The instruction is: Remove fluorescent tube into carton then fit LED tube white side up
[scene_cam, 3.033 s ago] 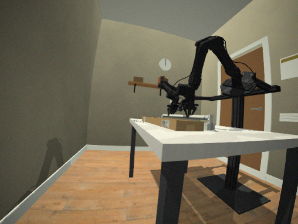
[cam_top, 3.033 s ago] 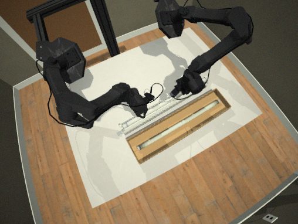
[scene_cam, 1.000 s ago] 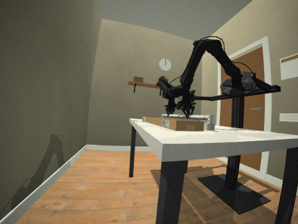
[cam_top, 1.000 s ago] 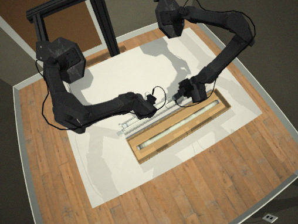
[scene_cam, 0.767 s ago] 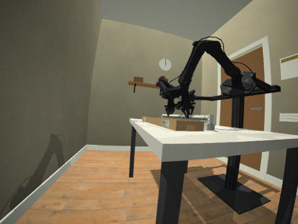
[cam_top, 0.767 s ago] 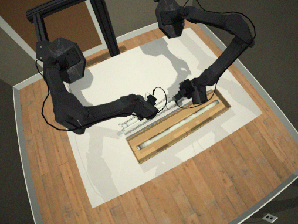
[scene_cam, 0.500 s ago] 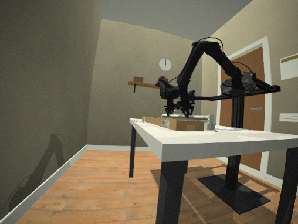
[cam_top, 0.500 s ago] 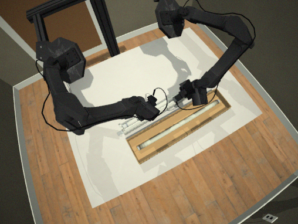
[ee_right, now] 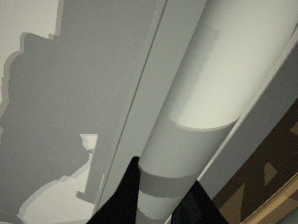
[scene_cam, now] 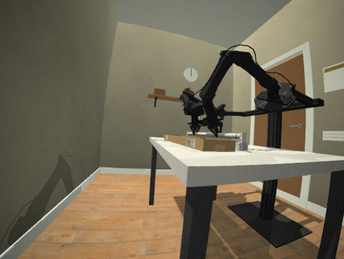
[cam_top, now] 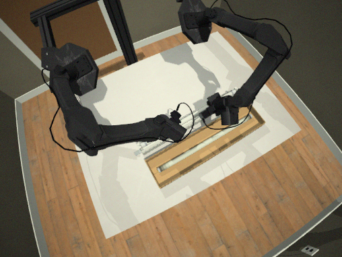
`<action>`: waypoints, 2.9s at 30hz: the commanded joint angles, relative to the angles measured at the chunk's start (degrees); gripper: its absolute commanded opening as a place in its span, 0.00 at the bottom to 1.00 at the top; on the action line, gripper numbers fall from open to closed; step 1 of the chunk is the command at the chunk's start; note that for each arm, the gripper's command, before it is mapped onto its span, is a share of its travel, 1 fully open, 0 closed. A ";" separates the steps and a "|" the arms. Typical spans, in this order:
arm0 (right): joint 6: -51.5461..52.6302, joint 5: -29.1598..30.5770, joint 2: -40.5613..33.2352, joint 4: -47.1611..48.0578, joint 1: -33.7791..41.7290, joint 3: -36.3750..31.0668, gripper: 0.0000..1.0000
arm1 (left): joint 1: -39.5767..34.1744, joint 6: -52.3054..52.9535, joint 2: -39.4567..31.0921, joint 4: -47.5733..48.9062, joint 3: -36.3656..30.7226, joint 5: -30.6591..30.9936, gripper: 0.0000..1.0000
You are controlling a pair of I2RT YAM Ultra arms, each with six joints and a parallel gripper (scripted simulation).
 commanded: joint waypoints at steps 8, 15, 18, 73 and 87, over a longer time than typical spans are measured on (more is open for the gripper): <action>3.68 -2.84 2.59 -8.91 -0.89 6.68 0.11 | 0.16 -1.26 2.70 -5.84 6.77 2.66 0.11; 4.54 -2.87 4.00 -10.92 -0.43 10.34 0.11 | 0.02 -1.13 4.03 -7.30 9.69 2.99 0.11; 6.01 -4.71 4.84 -16.35 -1.31 12.62 0.11 | 0.94 -2.21 5.50 -11.42 12.05 4.33 0.11; 10.90 -8.16 14.00 -34.64 -2.11 34.35 0.11 | 1.97 -3.76 12.93 -25.88 29.54 8.64 0.49; 10.62 -9.22 14.14 -34.67 -1.62 34.51 0.49 | 1.97 -3.76 12.93 -25.88 29.54 8.64 0.49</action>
